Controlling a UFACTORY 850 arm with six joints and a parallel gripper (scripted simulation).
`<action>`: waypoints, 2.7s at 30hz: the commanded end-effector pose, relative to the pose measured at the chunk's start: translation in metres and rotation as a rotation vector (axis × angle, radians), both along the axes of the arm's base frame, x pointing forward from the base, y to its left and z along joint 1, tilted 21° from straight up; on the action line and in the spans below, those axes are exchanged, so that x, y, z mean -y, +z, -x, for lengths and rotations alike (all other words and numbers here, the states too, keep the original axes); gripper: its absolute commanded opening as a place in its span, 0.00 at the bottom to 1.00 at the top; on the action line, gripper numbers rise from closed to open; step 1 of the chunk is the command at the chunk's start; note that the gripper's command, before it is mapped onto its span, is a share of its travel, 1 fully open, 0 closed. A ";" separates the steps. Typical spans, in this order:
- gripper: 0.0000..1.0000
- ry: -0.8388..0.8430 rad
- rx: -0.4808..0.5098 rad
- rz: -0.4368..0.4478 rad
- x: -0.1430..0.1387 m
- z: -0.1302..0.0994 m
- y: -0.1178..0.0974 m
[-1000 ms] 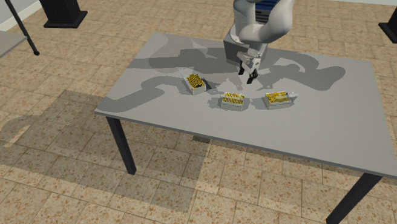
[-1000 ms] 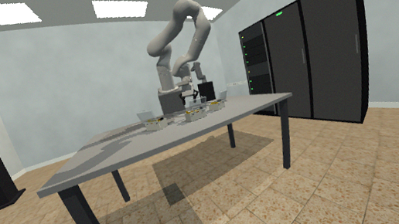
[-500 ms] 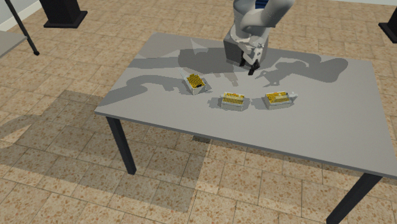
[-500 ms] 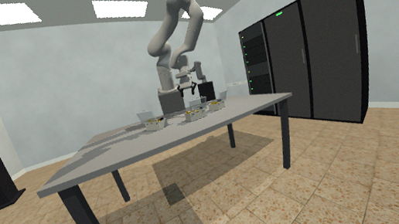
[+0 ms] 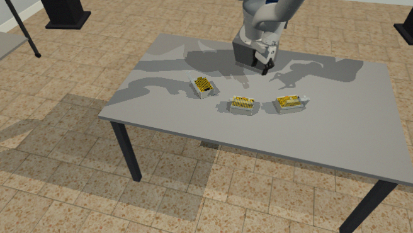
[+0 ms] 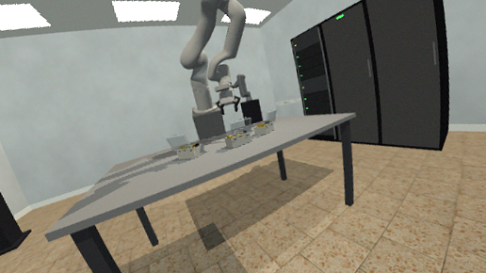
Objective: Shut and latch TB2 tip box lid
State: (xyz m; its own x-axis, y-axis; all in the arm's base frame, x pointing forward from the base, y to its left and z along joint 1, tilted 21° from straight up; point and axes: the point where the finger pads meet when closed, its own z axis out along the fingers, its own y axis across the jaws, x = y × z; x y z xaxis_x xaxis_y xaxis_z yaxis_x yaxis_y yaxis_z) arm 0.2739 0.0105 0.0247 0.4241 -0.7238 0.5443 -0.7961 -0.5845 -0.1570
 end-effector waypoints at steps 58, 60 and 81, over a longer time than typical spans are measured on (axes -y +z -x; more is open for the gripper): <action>1.00 0.311 -0.056 0.104 -0.177 0.022 -0.076; 1.00 0.311 -0.056 0.104 -0.176 0.019 -0.086; 1.00 0.311 -0.056 0.104 -0.161 -0.007 -0.165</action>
